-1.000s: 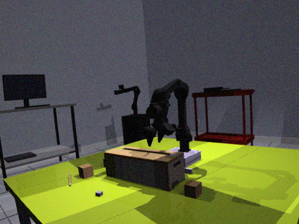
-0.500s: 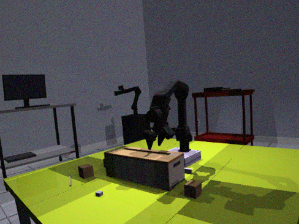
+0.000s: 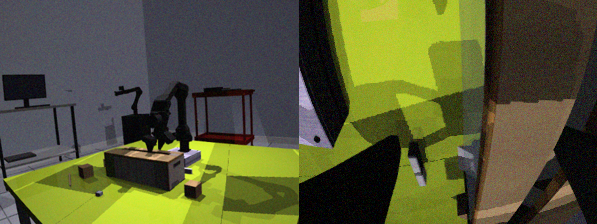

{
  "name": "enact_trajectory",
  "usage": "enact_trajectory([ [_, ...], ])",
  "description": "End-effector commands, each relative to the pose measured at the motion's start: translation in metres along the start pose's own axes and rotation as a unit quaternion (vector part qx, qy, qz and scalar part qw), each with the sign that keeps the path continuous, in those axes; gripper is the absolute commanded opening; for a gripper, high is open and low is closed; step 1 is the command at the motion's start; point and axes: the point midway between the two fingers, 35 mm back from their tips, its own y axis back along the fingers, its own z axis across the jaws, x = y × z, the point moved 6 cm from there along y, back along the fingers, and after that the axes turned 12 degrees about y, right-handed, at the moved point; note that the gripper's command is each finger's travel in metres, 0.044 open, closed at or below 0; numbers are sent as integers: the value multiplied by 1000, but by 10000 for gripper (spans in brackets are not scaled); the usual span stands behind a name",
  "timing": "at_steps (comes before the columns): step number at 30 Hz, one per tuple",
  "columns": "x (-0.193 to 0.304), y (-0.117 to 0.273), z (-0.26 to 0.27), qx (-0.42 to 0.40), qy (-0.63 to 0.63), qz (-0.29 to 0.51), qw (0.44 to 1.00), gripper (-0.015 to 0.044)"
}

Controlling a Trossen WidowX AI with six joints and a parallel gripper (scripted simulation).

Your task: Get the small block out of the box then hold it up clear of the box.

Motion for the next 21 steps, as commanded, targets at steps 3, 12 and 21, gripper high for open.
enact_trajectory([
  [3, -3, -12, 0, -3, 3, 2, 1000, 400],
  [12, -7, -26, 0, -3, 3, 2, 1000, 400],
  [21, -7, -26, 0, 0, -1, 0, 1000, 400],
])
